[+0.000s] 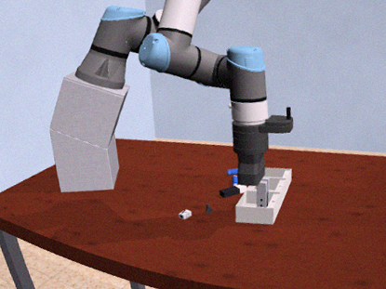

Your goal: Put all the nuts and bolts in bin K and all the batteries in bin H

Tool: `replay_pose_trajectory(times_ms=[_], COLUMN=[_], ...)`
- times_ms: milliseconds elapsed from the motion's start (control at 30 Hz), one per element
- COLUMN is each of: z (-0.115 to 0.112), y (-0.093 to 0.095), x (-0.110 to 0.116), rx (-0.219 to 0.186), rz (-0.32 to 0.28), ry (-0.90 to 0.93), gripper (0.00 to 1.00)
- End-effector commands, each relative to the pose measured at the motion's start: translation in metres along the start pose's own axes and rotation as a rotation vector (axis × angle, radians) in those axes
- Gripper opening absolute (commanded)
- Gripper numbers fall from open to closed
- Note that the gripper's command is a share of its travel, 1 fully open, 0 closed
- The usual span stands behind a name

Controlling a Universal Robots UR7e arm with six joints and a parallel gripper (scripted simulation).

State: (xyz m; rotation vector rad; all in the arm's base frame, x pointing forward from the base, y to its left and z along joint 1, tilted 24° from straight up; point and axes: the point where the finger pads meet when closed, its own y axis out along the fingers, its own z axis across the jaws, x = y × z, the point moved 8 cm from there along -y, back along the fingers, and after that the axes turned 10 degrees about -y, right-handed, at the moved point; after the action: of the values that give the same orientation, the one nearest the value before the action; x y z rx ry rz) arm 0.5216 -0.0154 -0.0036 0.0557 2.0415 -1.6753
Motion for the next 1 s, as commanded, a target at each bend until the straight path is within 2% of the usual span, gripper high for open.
replay_pose_trajectory(times_ms=[0,500,967], z=[0.000,0.000,0.000], y=[0.000,0.000,-0.019], x=[0.000,0.000,0.000], rx=[0.001,0.001,0.001], rz=[0.001,0.001,0.001], ry=[0.000,0.000,0.000], gripper=[0.31,0.31,0.31])
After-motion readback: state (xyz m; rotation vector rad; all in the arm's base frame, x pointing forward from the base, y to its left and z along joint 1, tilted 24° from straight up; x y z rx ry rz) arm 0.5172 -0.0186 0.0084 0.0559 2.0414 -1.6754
